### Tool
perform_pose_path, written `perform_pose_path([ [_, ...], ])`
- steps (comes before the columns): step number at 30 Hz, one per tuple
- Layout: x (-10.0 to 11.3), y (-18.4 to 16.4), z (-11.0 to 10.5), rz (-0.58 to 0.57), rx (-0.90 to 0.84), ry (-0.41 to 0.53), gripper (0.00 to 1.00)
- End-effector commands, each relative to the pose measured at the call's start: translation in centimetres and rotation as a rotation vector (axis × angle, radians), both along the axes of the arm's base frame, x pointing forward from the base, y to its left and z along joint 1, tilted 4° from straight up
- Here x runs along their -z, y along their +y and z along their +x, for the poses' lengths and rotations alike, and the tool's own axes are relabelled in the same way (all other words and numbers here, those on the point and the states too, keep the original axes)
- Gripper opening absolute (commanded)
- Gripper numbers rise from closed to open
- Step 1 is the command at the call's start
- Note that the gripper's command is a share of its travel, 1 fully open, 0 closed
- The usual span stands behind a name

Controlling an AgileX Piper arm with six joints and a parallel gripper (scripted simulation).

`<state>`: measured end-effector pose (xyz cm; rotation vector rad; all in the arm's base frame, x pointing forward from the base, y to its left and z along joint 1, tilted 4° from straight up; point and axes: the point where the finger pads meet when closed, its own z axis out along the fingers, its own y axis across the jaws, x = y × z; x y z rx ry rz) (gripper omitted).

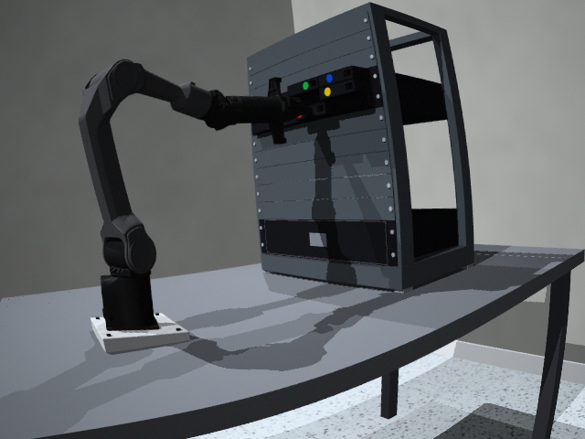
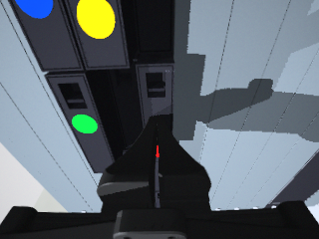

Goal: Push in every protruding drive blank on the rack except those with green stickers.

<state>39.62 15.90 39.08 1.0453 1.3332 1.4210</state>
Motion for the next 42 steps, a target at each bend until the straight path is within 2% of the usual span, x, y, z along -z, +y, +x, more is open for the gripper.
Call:
perform_pose_path([
  [1,0.0,0.0,0.5,0.000,0.002,0.000,0.00],
  [42,0.1,0.2,1.5,0.000,0.002,0.000,0.00],
])
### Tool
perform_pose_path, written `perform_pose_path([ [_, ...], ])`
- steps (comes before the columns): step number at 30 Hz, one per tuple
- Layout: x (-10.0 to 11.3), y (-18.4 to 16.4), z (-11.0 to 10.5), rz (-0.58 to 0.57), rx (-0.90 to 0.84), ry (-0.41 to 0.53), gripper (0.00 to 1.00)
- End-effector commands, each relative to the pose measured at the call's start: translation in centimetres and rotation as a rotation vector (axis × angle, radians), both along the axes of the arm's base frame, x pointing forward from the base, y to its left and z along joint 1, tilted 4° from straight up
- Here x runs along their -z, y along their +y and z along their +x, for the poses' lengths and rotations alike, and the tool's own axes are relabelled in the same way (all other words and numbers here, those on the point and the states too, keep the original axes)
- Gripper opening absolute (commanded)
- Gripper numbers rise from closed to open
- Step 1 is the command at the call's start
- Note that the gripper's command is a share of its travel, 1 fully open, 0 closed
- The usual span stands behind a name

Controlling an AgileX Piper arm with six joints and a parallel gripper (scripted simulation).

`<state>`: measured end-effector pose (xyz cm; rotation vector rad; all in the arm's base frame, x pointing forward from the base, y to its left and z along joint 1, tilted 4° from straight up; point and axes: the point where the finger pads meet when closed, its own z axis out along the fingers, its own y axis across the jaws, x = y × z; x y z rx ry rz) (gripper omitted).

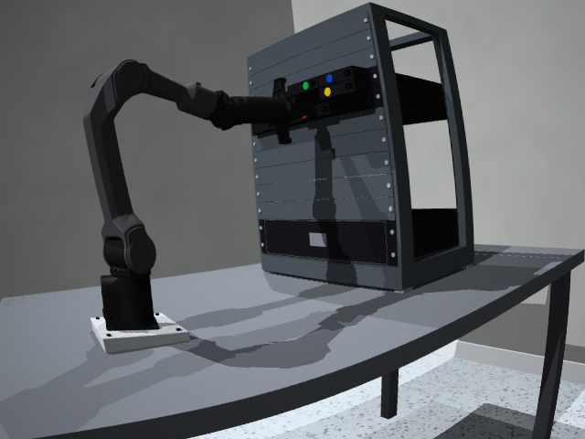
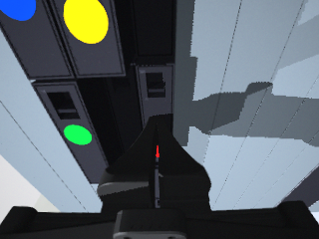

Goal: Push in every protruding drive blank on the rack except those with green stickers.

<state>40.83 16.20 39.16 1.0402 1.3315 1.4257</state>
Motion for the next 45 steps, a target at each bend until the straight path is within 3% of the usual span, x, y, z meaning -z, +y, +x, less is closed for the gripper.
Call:
perform_pose_path([
  [1,0.22,-0.11,0.26,-0.001,0.005,0.005,0.00],
  [45,0.35,0.02,1.10,-0.001,0.005,0.005,0.00],
])
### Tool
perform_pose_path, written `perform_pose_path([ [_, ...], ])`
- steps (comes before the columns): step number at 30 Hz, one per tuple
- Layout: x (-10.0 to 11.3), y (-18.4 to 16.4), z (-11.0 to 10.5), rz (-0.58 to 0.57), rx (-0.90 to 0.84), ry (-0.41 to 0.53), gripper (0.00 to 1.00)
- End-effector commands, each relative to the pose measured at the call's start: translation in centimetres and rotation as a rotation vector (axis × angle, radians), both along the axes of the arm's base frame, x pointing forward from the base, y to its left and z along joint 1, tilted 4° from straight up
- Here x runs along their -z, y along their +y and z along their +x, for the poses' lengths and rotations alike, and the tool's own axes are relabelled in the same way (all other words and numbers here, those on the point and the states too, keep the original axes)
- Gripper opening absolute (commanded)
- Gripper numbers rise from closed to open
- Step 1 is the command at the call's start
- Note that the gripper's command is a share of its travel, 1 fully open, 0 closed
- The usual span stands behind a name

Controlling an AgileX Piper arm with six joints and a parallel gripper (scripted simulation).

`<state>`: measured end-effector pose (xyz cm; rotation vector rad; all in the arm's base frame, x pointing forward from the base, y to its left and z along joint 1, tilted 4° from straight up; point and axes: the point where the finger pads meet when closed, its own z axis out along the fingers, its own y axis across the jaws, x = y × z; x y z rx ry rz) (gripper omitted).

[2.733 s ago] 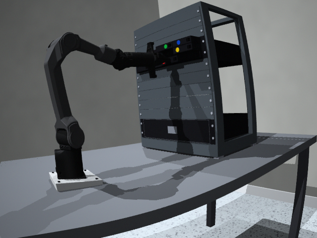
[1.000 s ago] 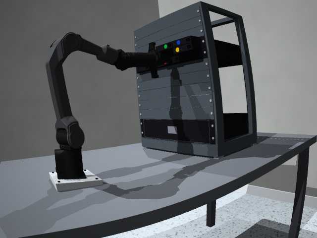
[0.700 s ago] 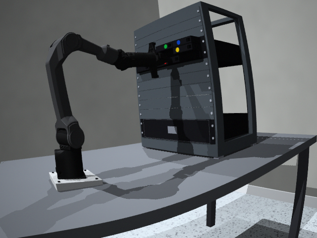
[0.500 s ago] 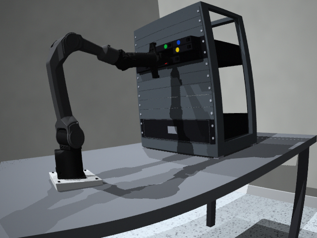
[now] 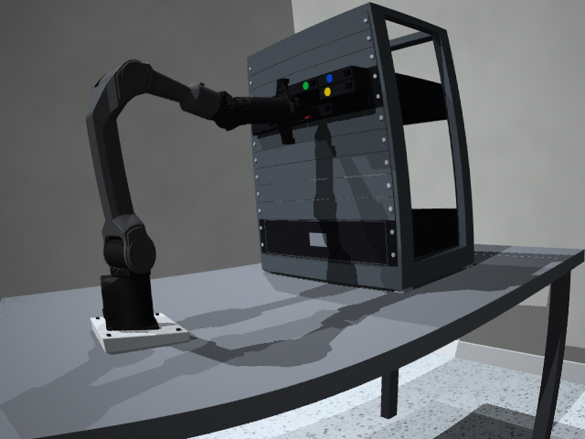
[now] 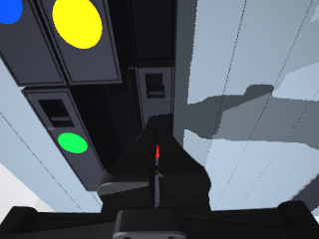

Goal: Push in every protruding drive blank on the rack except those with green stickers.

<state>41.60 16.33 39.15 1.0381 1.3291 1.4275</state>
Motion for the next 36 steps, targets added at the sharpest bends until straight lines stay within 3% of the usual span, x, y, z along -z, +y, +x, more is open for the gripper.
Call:
perform_pose_path([
  [1,0.35,-0.10,0.37,-0.002,0.005,0.008,0.00],
  [36,0.38,-0.04,0.58,-0.002,0.005,0.008,0.00],
])
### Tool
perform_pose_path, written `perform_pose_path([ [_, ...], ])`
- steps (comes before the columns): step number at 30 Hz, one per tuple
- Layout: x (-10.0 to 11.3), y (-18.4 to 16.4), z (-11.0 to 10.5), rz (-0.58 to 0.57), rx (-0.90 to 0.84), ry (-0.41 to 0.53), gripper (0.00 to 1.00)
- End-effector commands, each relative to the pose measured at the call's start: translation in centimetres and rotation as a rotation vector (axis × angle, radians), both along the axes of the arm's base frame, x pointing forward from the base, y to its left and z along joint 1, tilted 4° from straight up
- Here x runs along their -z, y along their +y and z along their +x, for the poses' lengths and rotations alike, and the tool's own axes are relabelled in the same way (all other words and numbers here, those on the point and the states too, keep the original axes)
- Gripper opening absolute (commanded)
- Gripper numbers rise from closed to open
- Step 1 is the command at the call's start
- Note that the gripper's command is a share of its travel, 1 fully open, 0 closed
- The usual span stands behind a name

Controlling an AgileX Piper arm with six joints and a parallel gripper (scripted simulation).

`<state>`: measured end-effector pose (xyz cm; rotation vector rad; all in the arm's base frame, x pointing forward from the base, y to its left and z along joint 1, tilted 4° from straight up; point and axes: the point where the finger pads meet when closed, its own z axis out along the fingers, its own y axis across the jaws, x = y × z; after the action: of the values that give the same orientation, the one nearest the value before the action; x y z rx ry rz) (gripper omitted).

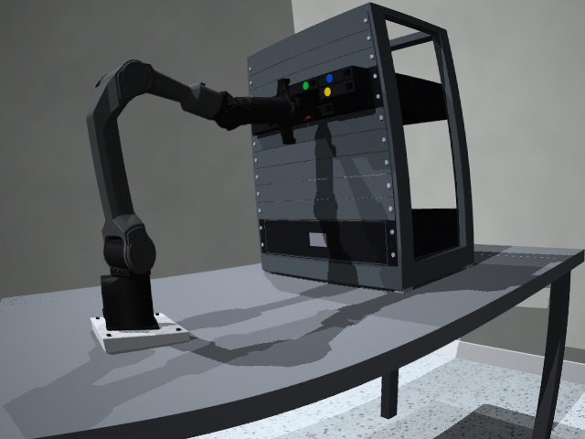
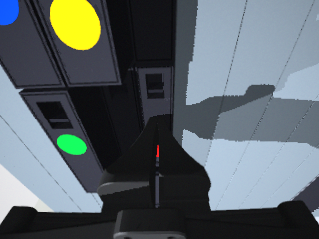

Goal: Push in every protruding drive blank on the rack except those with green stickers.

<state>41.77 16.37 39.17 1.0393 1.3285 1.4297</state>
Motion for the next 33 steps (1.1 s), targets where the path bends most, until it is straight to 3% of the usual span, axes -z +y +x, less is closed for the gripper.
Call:
perform_pose_path([
  [1,0.4,-0.1,0.2,-0.004,0.006,0.008,0.00],
  [6,0.5,-0.4,-1.0,-0.004,0.006,0.008,0.00],
  [13,0.9,-1.9,-6.9,-0.004,0.006,0.008,0.00],
  [17,1.0,-2.4,-9.3,-0.004,0.006,0.008,0.00],
  [27,1.1,-2.7,-10.5,-0.003,0.006,0.006,0.00],
  [33,1.2,-4.0,-16.1,0.001,0.006,-0.004,0.00],
])
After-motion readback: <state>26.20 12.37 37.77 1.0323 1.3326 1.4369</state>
